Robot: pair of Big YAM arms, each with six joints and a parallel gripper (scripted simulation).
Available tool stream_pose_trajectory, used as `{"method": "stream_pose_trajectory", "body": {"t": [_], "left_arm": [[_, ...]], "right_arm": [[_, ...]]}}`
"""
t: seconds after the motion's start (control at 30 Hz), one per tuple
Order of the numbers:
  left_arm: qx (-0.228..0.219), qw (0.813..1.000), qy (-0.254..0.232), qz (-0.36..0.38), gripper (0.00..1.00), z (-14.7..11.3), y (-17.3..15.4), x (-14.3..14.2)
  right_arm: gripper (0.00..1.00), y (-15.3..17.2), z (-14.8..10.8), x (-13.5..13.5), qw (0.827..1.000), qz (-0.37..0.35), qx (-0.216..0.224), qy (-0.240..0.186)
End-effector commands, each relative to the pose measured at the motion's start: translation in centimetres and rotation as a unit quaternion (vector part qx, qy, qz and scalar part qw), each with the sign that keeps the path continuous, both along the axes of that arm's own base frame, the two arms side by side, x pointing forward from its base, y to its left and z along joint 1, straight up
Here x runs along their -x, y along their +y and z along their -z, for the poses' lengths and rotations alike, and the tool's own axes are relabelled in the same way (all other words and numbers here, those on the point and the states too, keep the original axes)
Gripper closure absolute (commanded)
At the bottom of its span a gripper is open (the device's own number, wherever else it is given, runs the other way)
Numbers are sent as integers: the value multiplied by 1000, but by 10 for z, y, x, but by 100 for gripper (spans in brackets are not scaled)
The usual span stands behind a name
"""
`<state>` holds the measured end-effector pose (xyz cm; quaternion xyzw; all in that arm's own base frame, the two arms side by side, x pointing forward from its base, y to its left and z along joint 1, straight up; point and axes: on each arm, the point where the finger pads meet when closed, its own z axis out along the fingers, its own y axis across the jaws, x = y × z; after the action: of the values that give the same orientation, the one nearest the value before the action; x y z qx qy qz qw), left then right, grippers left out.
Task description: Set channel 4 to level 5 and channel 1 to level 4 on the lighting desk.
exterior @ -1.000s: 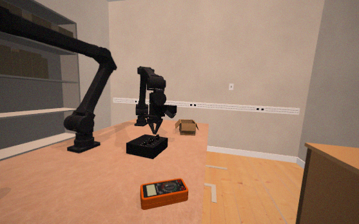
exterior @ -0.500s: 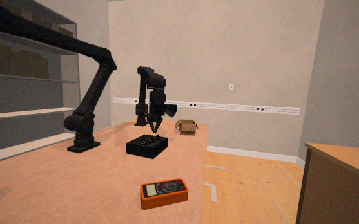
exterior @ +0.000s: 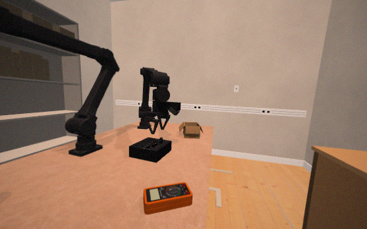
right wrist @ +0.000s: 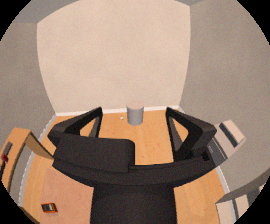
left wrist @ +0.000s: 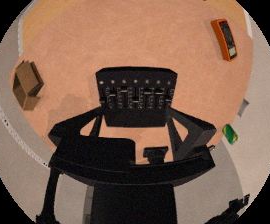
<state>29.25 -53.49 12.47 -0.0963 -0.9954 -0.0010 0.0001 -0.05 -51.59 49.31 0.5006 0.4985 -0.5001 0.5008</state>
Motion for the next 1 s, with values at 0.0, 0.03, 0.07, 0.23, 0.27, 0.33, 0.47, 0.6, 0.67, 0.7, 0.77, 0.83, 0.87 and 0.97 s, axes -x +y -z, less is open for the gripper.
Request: {"method": "stream_pose_trajectory", "body": {"t": [0.0, 0.03, 0.07, 0.23, 0.27, 0.33, 0.47, 0.6, 0.67, 0.7, 0.77, 0.83, 0.87, 0.97], "left_arm": [[20, 1000, -10, 4, 0, -29, -16, -10], [24, 1000, -12, 4, 0, -39, -15, -10], [31, 999, -16, 4, 0, -56, -14, -10], [29, 999, -15, 4, 0, -81, -13, -9], [25, 1000, -13, 4, 0, -80, -13, -9], [27, 1000, -14, 4, 0, -91, -13, -9], [26, 1000, -14, 4, 0, -101, -12, -8], [22, 1000, -11, 4, 0, -98, -11, -8], [24, 1000, -12, 4, 0, -101, -12, -8], [24, 1000, -12, 4, 0, -101, -12, -8], [25, 1000, -13, 4, 0, -101, -12, -8], [25, 1000, -13, 4, 0, -101, -12, -8], [25, 1000, -13, 4, 0, -101, -12, -8], [25, 1000, -13, 4, 0, -101, -12, -8]], "right_arm": [[0, -6, -42, 0, 999, -1, 38, 7], [0, -6, -42, 0, 999, -1, 38, 7], [0, -6, -42, 0, 999, -1, 38, 7], [0, -6, -42, 0, 999, -1, 38, 7], [0, -6, -42, 0, 999, -1, 38, 7], [0, -6, -42, 0, 999, -1, 38, 7], [0, -6, -42, 0, 999, -1, 38, 7], [0, -6, -42, 0, 999, -1, 38, 7], [0, -6, -42, 0, 999, -1, 38, 7], [0, -6, -42, 0, 999, -1, 38, 7], [0, -6, -42, 0, 999, -1, 38, 7], [0, -6, -42, 0, 999, -1, 38, 7], [0, -6, -42, 0, 999, -1, 38, 7], [0, -6, -42, 0, 999, -1, 38, 7]]}}
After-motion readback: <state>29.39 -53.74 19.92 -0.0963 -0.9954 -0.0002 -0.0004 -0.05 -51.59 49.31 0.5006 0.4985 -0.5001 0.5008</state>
